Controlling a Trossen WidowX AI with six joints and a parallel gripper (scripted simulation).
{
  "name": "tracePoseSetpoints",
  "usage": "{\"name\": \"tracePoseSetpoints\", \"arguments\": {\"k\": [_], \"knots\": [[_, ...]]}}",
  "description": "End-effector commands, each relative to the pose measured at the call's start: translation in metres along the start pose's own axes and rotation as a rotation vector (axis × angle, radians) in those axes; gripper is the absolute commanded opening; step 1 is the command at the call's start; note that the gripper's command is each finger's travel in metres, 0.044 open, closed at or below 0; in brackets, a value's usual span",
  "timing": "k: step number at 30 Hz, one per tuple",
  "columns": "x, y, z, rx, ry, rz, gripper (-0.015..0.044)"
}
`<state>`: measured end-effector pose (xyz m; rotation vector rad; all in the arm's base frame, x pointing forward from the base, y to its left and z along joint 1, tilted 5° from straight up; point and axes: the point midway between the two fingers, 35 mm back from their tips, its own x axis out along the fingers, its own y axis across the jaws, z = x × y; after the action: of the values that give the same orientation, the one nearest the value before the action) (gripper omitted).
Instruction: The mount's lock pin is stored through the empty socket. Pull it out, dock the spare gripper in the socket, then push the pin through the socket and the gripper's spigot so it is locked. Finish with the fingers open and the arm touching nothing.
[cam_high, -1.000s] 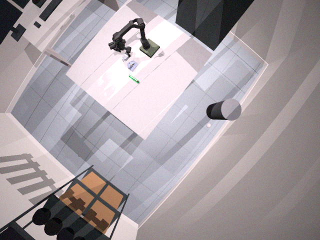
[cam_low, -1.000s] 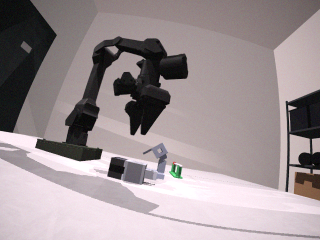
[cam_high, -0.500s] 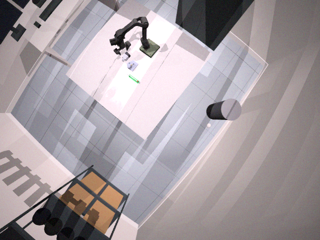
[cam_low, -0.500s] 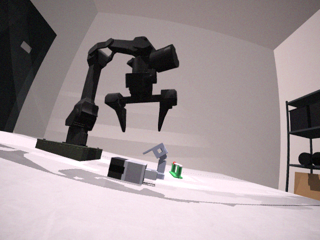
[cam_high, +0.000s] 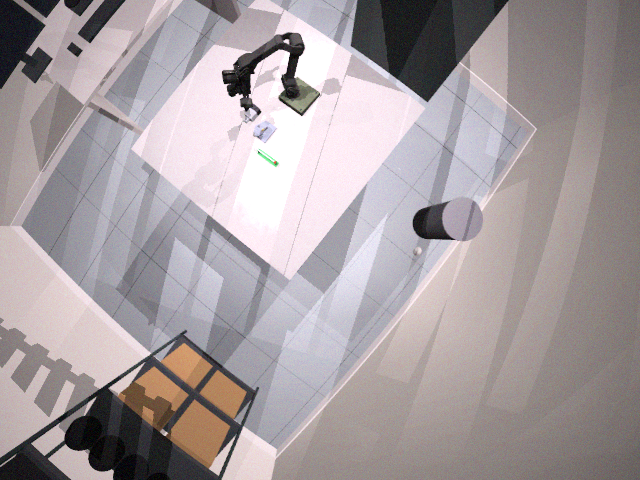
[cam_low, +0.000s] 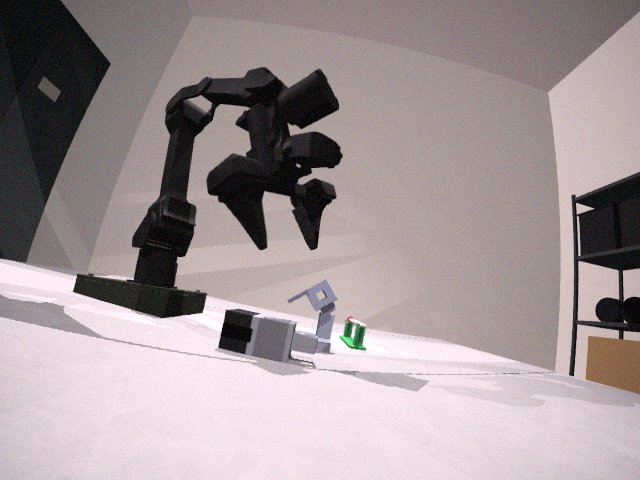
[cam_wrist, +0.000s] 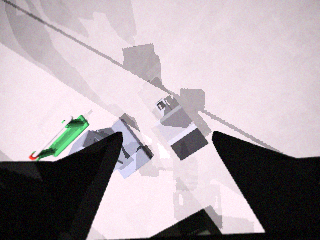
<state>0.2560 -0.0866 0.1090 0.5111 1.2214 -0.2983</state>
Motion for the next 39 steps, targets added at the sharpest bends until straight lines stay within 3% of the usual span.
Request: {"name": "tracePoseSetpoints", "arguments": {"k": [1,15,27,39], "knots": [[-0.002,0.0,-0.003,-0.691,-0.117,0.039,0.044],[0.001,-0.001,-0.004,-0.691,-0.117,0.039,0.044],[0.06,-0.017,-0.022,-0.69,-0.119,0.036,0.044],[0.075,-0.021,-0.025,-0.69,-0.119,0.036,0.044]]}}
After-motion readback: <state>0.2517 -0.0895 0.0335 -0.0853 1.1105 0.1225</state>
